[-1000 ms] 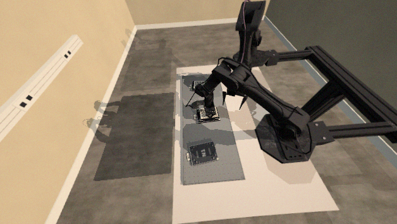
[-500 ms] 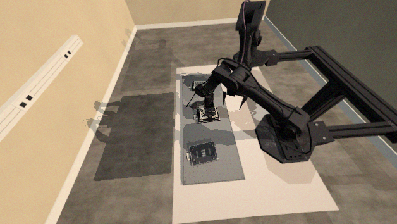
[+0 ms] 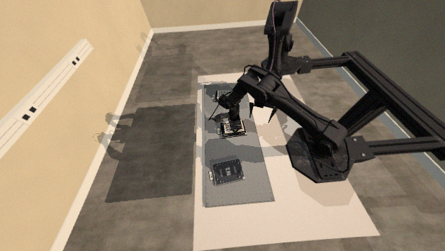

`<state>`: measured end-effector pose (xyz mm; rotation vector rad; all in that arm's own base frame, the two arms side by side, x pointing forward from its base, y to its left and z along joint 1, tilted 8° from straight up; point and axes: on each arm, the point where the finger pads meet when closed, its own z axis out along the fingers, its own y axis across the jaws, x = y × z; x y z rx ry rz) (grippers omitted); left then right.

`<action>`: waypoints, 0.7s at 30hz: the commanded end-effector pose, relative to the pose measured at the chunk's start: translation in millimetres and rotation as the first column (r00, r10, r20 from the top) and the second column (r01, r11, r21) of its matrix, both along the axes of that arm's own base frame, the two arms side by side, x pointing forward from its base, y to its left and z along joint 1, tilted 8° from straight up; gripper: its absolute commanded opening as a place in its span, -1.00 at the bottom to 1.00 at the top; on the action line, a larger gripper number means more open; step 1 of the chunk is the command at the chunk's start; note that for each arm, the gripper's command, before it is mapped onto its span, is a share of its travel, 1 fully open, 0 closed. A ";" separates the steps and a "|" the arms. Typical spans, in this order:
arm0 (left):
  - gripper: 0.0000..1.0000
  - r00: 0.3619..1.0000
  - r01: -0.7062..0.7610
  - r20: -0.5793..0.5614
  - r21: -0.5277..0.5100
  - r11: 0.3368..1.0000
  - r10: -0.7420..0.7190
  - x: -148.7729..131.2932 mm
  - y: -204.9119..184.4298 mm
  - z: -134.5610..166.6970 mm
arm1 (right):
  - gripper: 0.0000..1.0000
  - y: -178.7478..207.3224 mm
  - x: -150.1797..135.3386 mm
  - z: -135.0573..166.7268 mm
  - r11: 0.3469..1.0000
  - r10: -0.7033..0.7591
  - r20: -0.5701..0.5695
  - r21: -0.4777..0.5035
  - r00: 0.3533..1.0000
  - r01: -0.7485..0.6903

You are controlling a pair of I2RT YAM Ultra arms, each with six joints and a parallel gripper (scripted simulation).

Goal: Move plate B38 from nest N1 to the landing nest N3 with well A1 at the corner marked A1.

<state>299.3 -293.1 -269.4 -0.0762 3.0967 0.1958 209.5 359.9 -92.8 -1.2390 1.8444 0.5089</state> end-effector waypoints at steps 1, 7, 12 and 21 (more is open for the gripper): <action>0.65 1.000 0.007 0.018 -0.016 1.000 -0.007 5.4 -4.5 1.2 | 1.00 3.5 -1.2 9.7 1.000 0.013 0.011 0.018 1.000 -0.013; 0.65 0.999 0.005 0.038 -0.021 1.000 -0.004 14.9 -5.1 -8.8 | 1.00 3.5 -1.2 9.7 1.000 0.013 0.011 0.018 1.000 -0.013; 0.65 0.999 0.002 0.034 -0.031 1.000 -0.001 14.9 -4.6 -21.4 | 1.00 3.5 -1.2 9.7 1.000 0.013 0.011 0.018 1.000 -0.013; 0.65 0.999 -0.002 0.051 -0.020 1.000 0.003 4.2 -4.0 -11.7 | 1.00 3.5 -1.2 9.7 1.000 0.013 0.011 0.018 1.000 -0.013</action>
